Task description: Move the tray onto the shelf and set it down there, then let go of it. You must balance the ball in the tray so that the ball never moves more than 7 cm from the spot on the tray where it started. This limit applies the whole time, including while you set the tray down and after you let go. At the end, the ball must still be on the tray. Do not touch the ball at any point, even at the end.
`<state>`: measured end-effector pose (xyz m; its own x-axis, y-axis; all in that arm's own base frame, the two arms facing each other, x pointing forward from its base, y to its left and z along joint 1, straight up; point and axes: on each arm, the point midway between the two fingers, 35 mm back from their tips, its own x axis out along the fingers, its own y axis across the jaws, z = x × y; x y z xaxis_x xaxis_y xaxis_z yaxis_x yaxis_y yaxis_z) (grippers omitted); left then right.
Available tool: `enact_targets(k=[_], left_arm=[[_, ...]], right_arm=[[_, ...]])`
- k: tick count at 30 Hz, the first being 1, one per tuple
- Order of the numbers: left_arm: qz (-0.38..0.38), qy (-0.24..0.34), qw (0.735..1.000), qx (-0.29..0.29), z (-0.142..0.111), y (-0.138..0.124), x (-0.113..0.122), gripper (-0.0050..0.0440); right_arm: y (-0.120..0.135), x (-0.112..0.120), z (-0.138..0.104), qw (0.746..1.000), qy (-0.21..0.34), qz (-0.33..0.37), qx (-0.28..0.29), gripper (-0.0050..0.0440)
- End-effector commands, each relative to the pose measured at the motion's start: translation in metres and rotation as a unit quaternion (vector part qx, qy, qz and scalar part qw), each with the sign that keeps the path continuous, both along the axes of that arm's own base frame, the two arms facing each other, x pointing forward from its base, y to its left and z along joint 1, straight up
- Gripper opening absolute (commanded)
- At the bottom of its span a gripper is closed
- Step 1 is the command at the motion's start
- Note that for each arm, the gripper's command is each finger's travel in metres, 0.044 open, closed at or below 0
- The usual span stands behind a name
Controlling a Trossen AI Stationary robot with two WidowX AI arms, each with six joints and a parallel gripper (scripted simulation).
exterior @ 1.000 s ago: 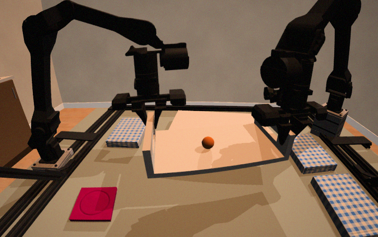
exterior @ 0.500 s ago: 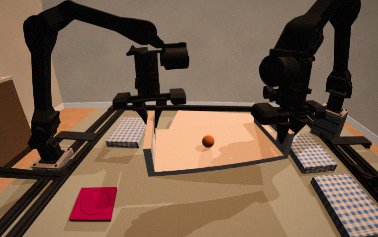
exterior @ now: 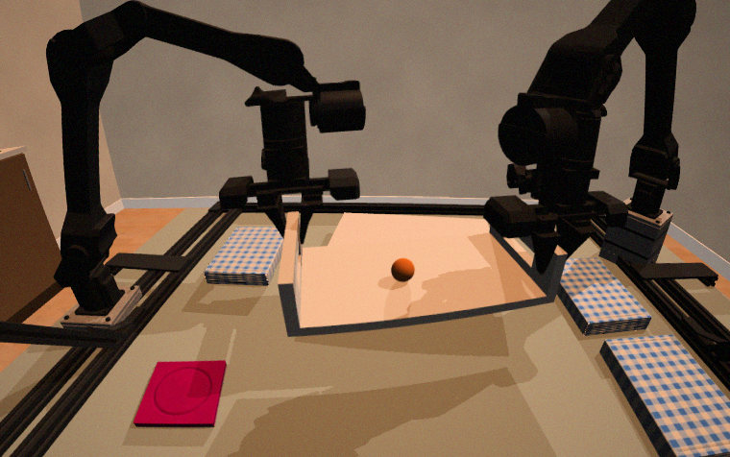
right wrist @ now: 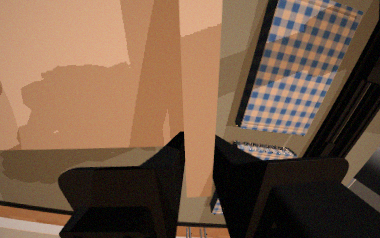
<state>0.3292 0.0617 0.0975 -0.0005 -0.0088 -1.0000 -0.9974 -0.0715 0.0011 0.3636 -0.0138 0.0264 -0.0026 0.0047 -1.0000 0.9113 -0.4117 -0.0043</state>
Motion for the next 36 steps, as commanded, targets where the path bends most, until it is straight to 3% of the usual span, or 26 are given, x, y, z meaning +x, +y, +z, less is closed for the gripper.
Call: enact_targets(k=[1,6,36], left_arm=[[-0.001,0.002,1.000,-0.009,0.002,0.000,0.002,0.0020],[-0.001,-0.001,1.000,0.017,0.004,0.002,0.002,0.0020],[-0.001,0.002,1.000,-0.005,0.003,0.012,0.004,0.0020]], right_arm=[[0.000,-0.002,0.003,1.000,-0.010,0.000,0.008,0.0020],[-0.001,-0.003,0.001,1.000,0.006,0.000,-0.013,0.0020],[-0.009,-0.010,0.002,1.000,-0.008,0.000,0.004,0.0020]])
